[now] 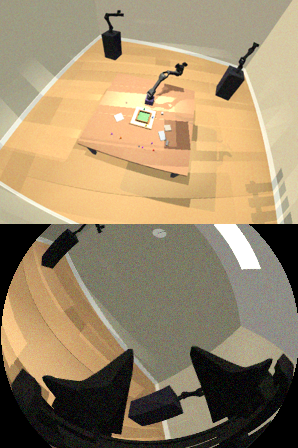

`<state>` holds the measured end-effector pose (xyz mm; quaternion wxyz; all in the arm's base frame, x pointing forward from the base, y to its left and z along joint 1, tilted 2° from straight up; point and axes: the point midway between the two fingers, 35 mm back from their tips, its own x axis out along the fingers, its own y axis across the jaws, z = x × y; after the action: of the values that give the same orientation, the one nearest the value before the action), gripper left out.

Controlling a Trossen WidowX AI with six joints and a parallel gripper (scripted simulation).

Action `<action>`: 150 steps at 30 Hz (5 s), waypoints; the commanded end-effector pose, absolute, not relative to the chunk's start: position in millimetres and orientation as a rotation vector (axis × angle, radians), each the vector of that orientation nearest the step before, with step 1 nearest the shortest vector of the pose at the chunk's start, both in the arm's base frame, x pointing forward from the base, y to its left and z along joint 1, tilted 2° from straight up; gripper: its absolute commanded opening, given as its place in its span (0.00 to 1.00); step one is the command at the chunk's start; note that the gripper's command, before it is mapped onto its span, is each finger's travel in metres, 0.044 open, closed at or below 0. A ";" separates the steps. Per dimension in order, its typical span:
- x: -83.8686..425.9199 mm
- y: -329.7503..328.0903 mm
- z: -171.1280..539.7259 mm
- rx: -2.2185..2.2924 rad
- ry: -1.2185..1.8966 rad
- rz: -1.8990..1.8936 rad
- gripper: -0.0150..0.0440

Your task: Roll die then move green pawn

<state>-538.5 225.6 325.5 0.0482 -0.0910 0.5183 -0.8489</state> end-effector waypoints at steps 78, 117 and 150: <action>104.0 243.1 -17.4 1.199 -4.271 -1.404 0.72; 105.2 248.8 66.8 1.206 -4.253 -1.430 0.25; 194.1 187.5 78.8 0.869 -4.497 -1.051 0.25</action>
<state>185.5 196.5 83.7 0.7037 -0.1364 0.6768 0.1675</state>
